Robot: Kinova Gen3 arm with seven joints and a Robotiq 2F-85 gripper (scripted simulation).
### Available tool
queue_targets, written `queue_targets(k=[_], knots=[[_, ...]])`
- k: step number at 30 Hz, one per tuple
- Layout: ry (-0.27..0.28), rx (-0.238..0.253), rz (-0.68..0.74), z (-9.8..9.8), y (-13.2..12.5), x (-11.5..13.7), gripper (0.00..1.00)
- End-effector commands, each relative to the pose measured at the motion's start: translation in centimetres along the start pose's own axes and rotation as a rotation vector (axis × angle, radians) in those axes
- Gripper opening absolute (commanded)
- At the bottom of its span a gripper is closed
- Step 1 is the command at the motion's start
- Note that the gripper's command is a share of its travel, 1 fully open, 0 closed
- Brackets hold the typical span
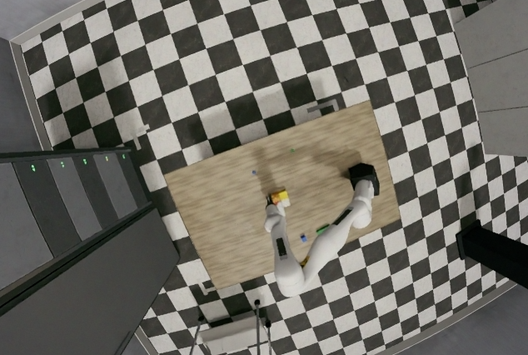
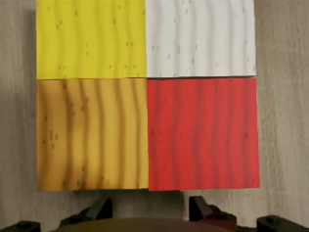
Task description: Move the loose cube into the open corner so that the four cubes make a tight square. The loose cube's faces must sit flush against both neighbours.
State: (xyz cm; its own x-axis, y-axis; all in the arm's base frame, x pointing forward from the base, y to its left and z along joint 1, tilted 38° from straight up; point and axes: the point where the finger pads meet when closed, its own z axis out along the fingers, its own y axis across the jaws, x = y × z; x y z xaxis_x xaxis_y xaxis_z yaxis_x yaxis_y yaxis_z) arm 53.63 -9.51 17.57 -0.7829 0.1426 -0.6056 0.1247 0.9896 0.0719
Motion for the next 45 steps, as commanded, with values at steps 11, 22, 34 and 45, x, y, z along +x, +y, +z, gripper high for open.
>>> queue_targets(k=[11,22,34,45], knots=[[-0.001,0.000,0.000,-0.05,-0.01,-0.06,0.52],[-0.001,0.000,0.000,-0.05,-0.01,0.11,0.52],[-0.001,0.000,0.000,-0.05,-0.01,0.56,0.52],[-0.001,0.000,0.000,-0.05,-0.02,0.73,0.52]])
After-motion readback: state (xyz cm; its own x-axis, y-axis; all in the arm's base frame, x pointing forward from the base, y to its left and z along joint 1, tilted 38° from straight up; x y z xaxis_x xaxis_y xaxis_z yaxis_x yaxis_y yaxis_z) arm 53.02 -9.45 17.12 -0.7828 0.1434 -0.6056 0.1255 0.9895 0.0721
